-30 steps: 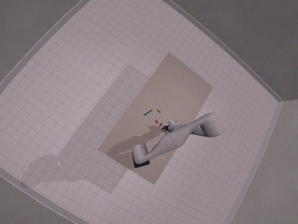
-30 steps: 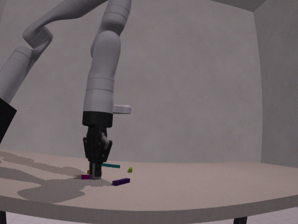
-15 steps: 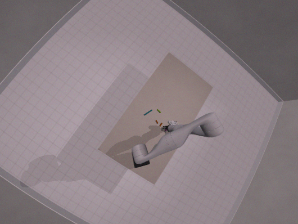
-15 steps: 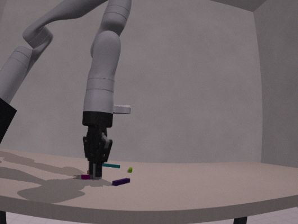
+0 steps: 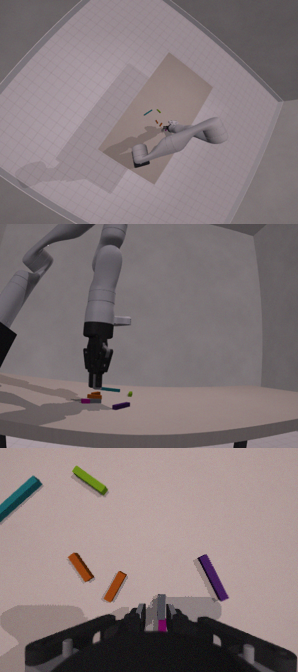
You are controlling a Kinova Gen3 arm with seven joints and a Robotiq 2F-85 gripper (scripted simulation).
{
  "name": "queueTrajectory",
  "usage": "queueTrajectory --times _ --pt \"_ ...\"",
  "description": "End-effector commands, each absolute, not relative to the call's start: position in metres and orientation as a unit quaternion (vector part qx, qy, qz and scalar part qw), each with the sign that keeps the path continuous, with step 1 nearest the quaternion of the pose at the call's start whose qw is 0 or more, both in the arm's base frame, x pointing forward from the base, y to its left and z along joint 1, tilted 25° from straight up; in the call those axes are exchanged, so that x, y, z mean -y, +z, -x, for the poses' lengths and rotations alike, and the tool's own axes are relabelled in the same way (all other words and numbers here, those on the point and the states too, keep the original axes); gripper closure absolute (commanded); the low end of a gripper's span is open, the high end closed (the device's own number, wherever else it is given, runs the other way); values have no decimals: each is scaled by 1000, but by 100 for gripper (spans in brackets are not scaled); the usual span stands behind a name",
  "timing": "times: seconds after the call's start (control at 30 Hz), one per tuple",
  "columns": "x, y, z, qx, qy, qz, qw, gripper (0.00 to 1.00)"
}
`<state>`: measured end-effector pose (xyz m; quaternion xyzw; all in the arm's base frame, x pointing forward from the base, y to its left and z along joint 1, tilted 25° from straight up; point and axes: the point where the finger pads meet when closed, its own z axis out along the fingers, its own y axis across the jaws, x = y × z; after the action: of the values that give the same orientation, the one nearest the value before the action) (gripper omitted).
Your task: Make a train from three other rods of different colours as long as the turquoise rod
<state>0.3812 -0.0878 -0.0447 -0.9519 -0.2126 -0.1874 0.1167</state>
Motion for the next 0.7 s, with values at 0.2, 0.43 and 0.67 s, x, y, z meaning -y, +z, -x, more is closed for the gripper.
queueTrajectory --times 0.2,0.43,0.67 --pt "110 -2 -370 204 -190 954 112 76" --pt "115 6 -368 203 -192 954 108 76" --pt "115 6 -368 203 -192 954 108 0"
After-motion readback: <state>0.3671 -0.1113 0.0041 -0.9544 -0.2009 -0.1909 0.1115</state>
